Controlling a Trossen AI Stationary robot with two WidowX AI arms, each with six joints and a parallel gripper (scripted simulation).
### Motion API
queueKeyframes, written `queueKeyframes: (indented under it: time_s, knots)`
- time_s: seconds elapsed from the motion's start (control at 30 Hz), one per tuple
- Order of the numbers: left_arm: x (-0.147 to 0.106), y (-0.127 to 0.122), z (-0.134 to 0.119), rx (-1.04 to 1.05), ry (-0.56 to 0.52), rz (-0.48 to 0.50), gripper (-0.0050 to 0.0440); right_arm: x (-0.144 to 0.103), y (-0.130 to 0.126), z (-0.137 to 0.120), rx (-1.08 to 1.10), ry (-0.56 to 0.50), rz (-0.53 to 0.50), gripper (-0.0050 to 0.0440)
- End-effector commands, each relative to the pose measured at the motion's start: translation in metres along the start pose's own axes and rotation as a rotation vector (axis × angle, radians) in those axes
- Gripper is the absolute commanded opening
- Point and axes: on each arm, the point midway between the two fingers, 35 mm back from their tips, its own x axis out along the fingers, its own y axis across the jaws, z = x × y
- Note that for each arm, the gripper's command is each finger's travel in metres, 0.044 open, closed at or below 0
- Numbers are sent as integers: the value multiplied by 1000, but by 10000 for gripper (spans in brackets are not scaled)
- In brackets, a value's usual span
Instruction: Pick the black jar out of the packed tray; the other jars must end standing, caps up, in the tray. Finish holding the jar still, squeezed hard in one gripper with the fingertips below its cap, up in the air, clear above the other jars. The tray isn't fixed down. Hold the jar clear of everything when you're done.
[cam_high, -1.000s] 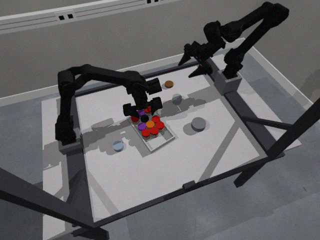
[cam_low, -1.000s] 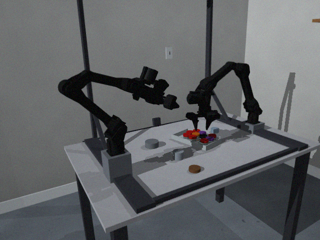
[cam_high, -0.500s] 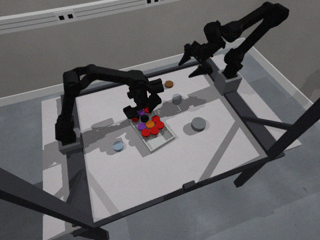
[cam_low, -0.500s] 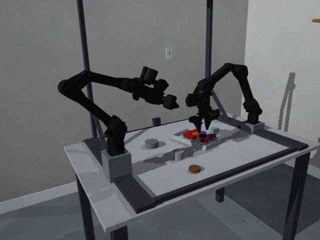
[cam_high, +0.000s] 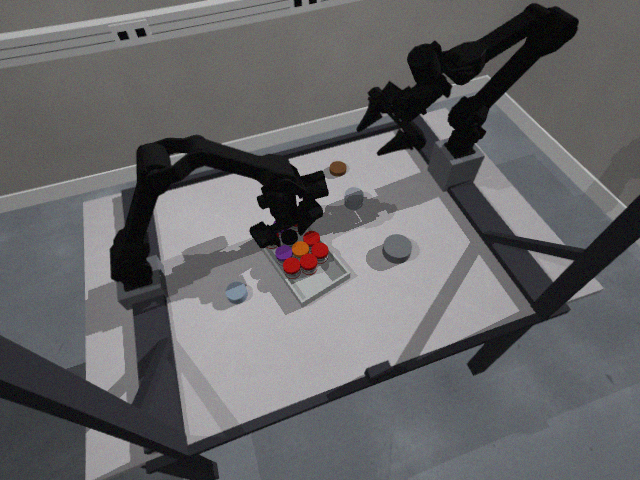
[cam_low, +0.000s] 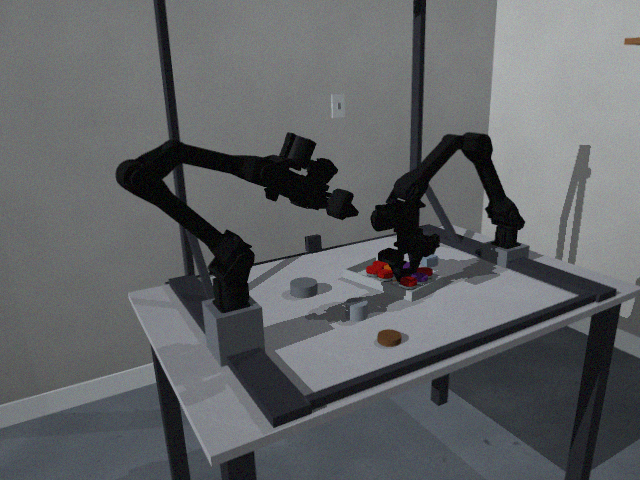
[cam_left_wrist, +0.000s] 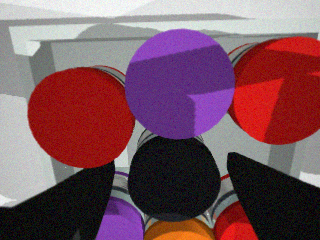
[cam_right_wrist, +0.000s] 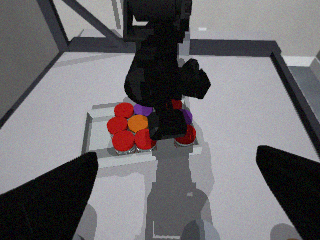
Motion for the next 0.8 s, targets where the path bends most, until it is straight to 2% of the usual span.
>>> queueKeyframes:
  time_s: [0.0, 0.13, 0.57, 0.77]
  knots:
    - [-1, -3, 0, -1, 0, -17, 321, -3, 0, 7, -1, -21, 0, 440]
    - [-10, -7, -2, 0, 9, -40, 237, -3, 0, 7, -1, -21, 0, 440]
    - [-10, -6, -2, 0, 9, -40, 171, -3, 0, 7, -1, -21, 0, 440]
    - [-39, -9, -3, 0, 15, -64, 27, -3, 0, 7, -1, -21, 0, 440]
